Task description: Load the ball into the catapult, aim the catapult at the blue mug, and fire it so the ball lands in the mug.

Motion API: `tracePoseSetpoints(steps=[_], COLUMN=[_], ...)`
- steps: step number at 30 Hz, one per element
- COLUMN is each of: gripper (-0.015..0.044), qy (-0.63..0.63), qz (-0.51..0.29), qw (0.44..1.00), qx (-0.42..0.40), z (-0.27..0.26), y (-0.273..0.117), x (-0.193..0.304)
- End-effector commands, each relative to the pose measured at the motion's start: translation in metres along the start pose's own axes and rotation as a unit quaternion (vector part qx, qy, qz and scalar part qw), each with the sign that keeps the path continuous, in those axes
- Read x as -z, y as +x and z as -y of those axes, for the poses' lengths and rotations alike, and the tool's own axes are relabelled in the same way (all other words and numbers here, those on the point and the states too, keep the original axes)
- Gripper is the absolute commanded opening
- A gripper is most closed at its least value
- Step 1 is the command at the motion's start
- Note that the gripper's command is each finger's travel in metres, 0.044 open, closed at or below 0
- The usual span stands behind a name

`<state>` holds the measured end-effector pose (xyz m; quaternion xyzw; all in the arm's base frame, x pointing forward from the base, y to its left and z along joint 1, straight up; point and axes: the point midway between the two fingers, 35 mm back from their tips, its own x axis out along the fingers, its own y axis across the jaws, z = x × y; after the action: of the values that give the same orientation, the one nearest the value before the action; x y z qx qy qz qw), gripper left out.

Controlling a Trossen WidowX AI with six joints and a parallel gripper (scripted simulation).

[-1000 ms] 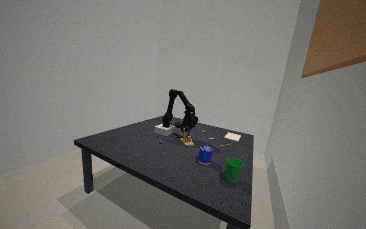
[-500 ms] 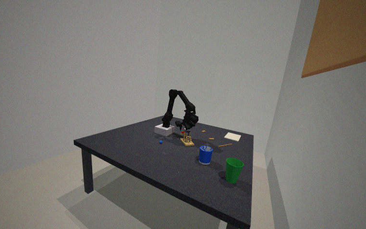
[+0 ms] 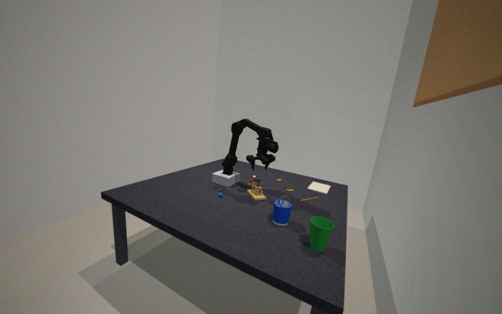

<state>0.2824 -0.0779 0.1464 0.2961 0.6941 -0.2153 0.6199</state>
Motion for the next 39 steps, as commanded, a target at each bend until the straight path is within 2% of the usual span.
tracePoseSetpoints(steps=[1, 10, 20, 39], gripper=[0.044, 0.044, 0.044, 0.044], qy=[-0.01, -0.027, -0.03, -0.03], qz=[0.058, 0.212, 0.375, 0.385], qw=[0.998, 0.977, 0.927, 0.922], qx=[-0.009, -0.016, 0.008, 0.011], z=[-0.002, 0.004, 0.035, 0.038], y=[-0.019, -0.076, -0.148, -0.153], x=[-0.04, -0.141, -0.231, -0.236])
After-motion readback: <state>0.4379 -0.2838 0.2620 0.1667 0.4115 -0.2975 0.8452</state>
